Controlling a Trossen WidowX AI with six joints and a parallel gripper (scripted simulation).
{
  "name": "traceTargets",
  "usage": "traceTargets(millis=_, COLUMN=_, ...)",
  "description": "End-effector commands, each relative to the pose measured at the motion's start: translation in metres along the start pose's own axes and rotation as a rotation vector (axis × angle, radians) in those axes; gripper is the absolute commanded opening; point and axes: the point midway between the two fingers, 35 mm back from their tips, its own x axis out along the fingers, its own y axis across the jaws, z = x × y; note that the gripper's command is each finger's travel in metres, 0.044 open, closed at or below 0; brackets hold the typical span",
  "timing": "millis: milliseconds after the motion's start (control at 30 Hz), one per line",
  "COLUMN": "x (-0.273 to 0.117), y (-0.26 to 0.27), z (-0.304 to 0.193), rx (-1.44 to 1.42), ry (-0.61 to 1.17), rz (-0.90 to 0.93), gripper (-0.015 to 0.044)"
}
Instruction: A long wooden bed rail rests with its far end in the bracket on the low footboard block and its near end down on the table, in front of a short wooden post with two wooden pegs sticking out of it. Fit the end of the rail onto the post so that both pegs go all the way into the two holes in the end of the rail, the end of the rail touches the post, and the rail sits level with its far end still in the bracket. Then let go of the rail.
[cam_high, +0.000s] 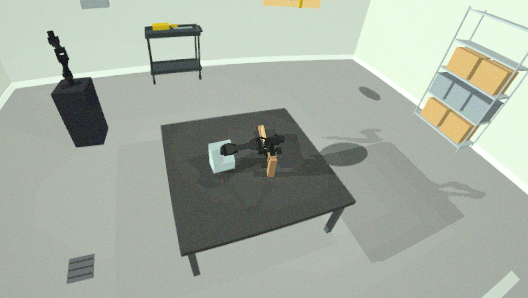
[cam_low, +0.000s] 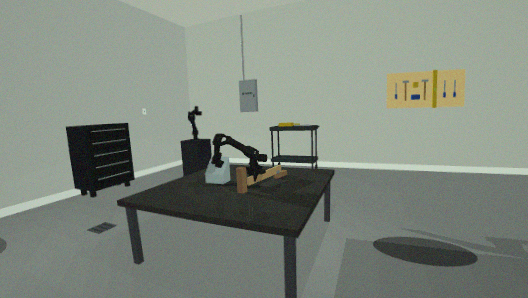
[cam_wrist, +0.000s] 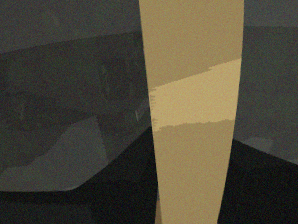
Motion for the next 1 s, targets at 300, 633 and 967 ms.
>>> traceTargets(millis=300, x=-0.0122, y=-0.0031, z=0.002, rx=0.001, ry=-0.011, rz=-0.014, gripper=0.0)
traceTargets(millis=633, x=-0.0166, y=-0.003, z=0.002, rx=0.001, ry=-0.011, rz=-0.014, gripper=0.0)
traceTargets(millis=967, x=-0.0119, y=-0.0028, z=0.002, rx=0.001, ry=-0.011, rz=-0.014, gripper=0.0)
